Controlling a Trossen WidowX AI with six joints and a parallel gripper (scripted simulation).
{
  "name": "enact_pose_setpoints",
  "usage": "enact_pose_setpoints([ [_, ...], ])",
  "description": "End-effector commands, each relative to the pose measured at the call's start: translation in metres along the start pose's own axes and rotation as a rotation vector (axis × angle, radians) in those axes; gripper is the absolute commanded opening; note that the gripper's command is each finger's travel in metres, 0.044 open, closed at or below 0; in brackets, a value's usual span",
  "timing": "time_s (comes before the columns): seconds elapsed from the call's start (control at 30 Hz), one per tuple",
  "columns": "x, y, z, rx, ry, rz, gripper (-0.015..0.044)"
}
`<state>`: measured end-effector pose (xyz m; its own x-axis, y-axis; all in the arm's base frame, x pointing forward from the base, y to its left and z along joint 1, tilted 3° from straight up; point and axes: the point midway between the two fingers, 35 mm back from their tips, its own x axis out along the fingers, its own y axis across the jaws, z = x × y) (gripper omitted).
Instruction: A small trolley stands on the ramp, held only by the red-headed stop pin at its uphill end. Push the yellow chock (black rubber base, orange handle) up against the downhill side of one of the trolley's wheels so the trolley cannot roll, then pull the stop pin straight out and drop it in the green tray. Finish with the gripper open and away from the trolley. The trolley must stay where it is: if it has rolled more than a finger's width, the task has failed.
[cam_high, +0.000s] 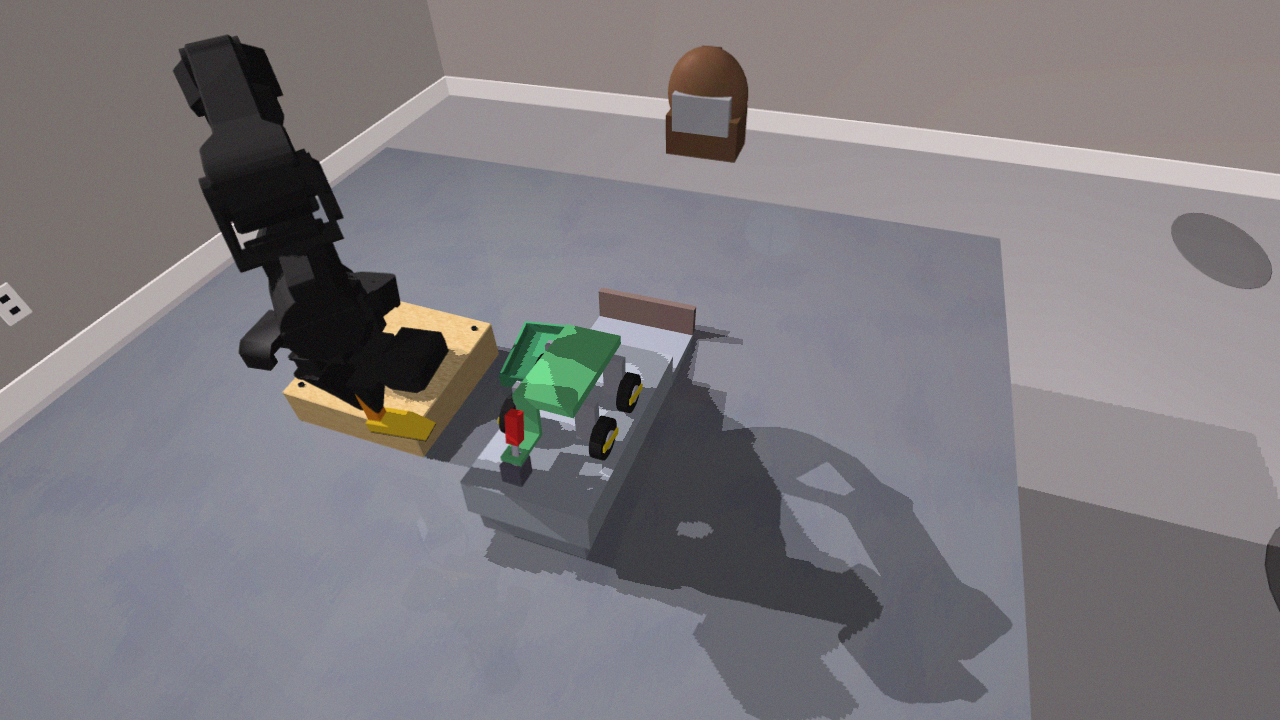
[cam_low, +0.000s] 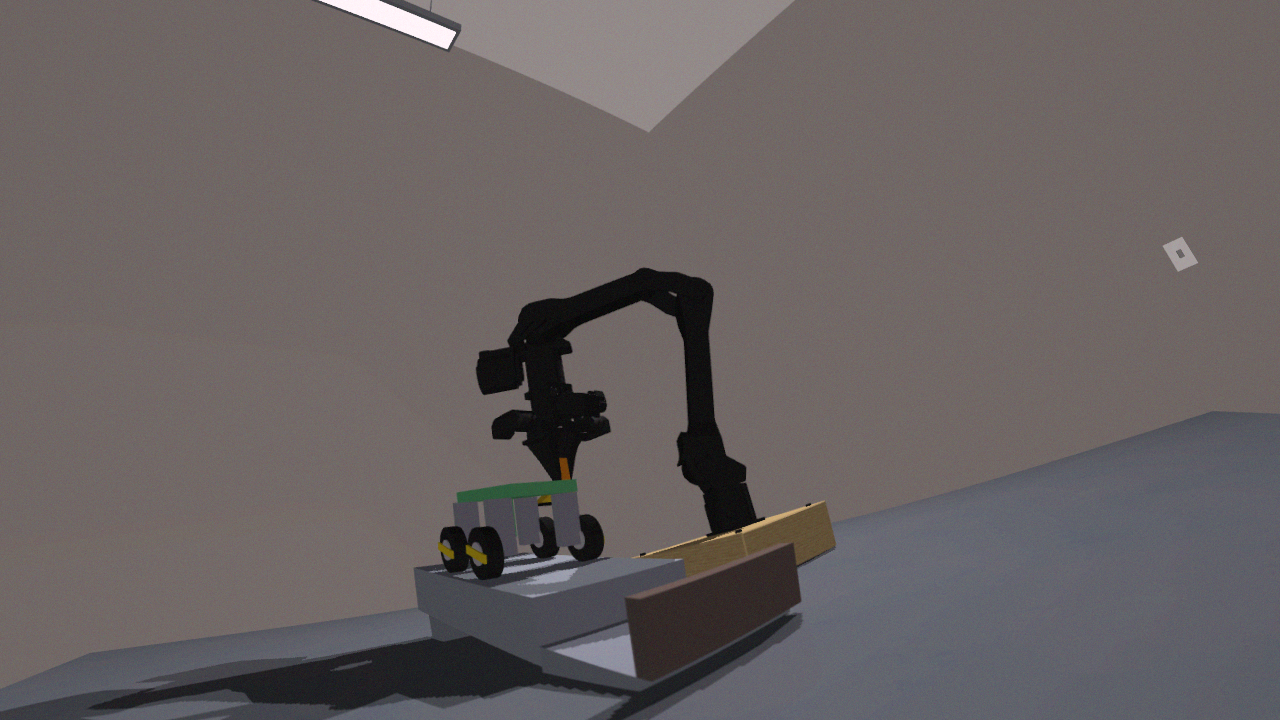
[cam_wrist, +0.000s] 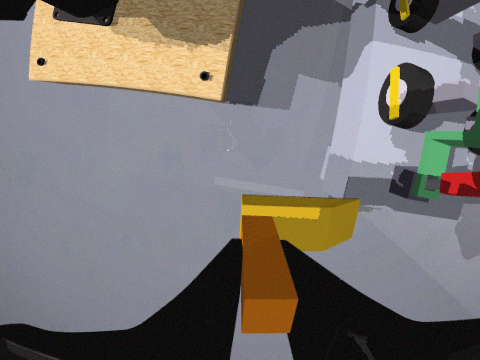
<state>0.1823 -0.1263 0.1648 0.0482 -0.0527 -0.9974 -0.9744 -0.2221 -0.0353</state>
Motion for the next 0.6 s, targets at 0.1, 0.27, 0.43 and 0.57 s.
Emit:
enact_pose_setpoints([
  [0.1, -0.0002, -0.0002, 0.0003, 0.249, -0.001, 0.002, 0.0],
  [0.27, -0.0002, -0.0002, 0.0003, 0.417, 0.0, 0.003, 0.0],
  [0.43, -0.0003, -0.0002, 0.0003, 0.584, 0.001, 0.003, 0.0],
  [0.57, -0.0003, -0.0003, 0.0003, 0.712, 0.002, 0.004, 0.0],
])
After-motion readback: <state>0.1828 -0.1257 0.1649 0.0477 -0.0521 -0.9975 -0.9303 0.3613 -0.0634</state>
